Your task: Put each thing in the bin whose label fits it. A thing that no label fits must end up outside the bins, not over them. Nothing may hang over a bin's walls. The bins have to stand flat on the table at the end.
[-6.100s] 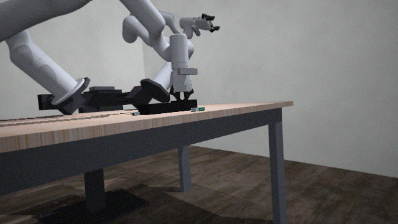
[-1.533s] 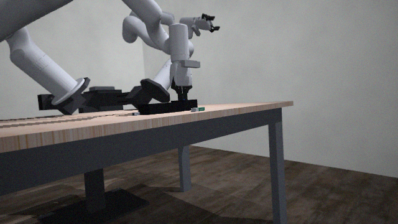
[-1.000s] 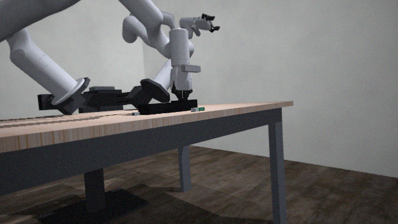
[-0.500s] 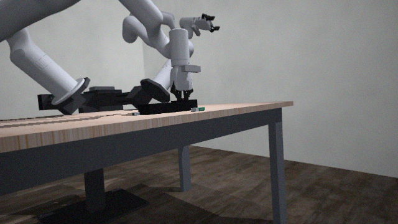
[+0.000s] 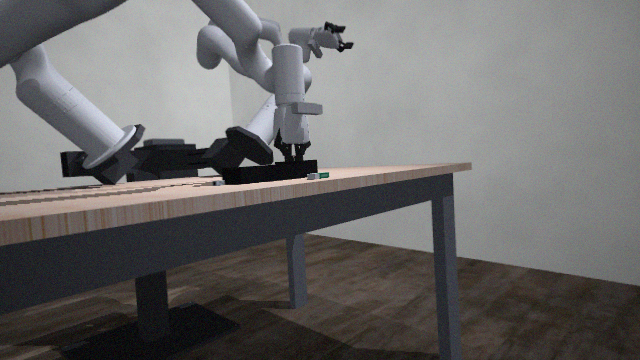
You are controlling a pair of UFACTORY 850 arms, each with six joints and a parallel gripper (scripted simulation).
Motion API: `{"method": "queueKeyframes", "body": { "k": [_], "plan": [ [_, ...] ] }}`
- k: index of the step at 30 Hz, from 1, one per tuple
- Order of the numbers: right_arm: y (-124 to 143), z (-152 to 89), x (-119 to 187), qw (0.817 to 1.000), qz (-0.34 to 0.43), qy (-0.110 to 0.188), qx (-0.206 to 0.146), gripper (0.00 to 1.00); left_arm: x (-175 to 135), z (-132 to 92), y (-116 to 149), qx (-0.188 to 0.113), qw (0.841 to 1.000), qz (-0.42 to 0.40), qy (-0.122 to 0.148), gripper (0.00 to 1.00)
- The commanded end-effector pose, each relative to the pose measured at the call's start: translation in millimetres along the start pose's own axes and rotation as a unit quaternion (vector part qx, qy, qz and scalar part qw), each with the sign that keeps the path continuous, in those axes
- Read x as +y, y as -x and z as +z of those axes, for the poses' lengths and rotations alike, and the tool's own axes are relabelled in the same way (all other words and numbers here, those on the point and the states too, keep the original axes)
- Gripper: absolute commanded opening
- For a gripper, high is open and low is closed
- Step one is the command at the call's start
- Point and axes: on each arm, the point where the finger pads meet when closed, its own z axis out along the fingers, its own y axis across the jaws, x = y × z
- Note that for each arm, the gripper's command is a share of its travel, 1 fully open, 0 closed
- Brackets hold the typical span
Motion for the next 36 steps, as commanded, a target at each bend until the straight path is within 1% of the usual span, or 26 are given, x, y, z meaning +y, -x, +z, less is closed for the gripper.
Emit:
{"method": "queueKeyframes", "body": {
  "k": [1,17,19,21,24,30,31,36],
  "plan": [
    [-0.9,-5.5,-0.3,1.0,0.0,-0.001,0.001,0.32,-0.2,-0.3,0.7,0.0,1.0,0.0,0.0,1.0],
    [-0.8,-24.2,-0.3,1.0,0.0,-0.001,0.001,0.32,-0.2,-0.3,0.7,0.0,1.0,0.0,0.0,1.0],
    [-0.8,-34.3,-0.3,1.0,0.0,-0.001,0.001,0.32,-0.2,-0.3,0.7,0.0,1.0,0.0,0.0,1.0],
    [-0.8,-34.3,-0.3,1.0,0.0,-0.001,0.001,0.32,-0.2,-0.3,0.7,0.0,1.0,0.0,0.0,1.0],
    [-0.8,-47.7,-0.3,1.0,0.0,-0.001,0.001,0.32,-0.2,-0.3,0.7,0.0,1.0,0.0,0.0,1.0],
    [-0.7,-47.7,-0.4,1.0,0.0,-0.001,0.001,0.32,-0.2,-0.3,0.7,0.0,1.0,0.0,0.0,1.0],
    [-0.7,-51.6,-0.4,1.0,0.0,-0.001,0.001,1.0,-0.2,-0.3,0.7,0.0,1.0,0.0,0.0,1.0],
    [-0.6,-71.7,-0.3,1.0,0.0,-0.001,0.001,1.0,-0.2,-0.3,0.7,0.0,1.0,0.0,0.0,1.0]
  ]
}}
